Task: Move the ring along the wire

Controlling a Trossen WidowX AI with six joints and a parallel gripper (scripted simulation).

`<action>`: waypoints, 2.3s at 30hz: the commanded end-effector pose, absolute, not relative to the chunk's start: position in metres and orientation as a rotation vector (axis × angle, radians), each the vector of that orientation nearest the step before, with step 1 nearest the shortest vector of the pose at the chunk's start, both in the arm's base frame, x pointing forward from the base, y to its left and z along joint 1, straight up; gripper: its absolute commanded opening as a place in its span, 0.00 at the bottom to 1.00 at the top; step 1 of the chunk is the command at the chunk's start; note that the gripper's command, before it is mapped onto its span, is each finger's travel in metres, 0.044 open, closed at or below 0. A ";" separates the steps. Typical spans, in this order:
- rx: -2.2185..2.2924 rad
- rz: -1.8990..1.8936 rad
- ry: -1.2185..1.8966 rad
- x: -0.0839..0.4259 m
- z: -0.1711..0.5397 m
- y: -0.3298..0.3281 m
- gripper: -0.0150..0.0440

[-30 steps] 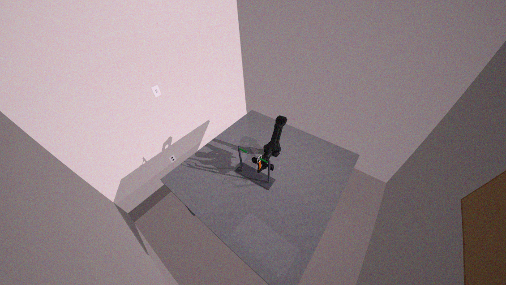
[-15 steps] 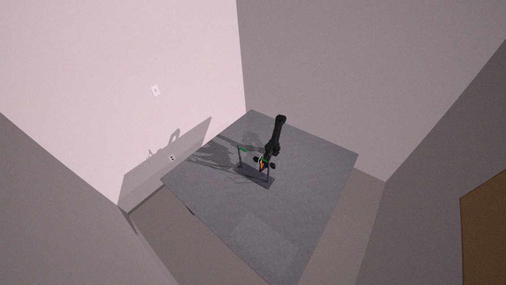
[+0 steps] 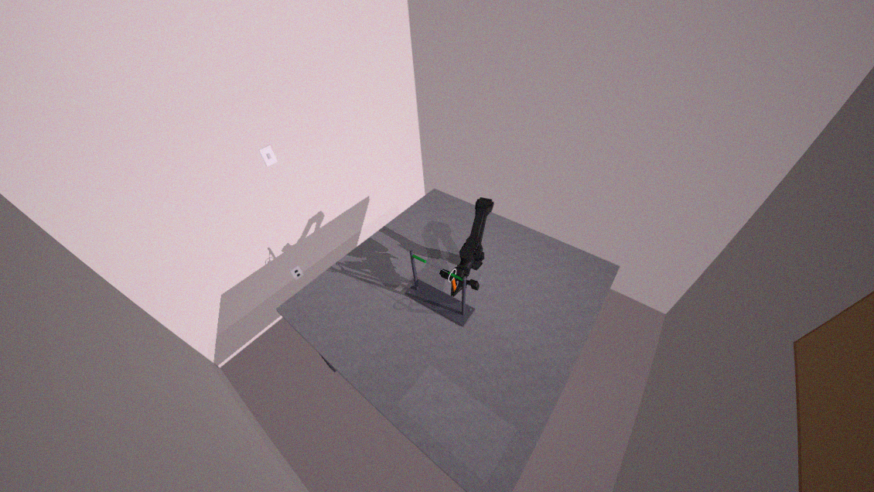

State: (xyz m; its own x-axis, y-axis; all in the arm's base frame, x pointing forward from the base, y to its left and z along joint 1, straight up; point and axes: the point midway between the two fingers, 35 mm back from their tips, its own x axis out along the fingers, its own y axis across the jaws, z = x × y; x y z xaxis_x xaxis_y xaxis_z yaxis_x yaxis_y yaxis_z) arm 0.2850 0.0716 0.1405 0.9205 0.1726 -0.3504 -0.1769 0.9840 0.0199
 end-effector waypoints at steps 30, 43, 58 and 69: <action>-0.009 0.173 0.356 0.285 0.123 0.071 0.00; -0.011 0.180 0.357 0.284 0.124 0.072 0.53; -0.010 0.177 0.359 0.262 0.134 0.068 0.53; -0.009 0.174 0.360 0.244 0.139 0.064 0.53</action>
State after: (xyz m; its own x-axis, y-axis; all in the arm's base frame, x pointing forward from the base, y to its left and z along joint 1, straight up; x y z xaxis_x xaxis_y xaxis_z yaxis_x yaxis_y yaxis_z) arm 0.2478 0.0659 0.1372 0.9178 0.1731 -0.3573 -0.1780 0.9838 0.0196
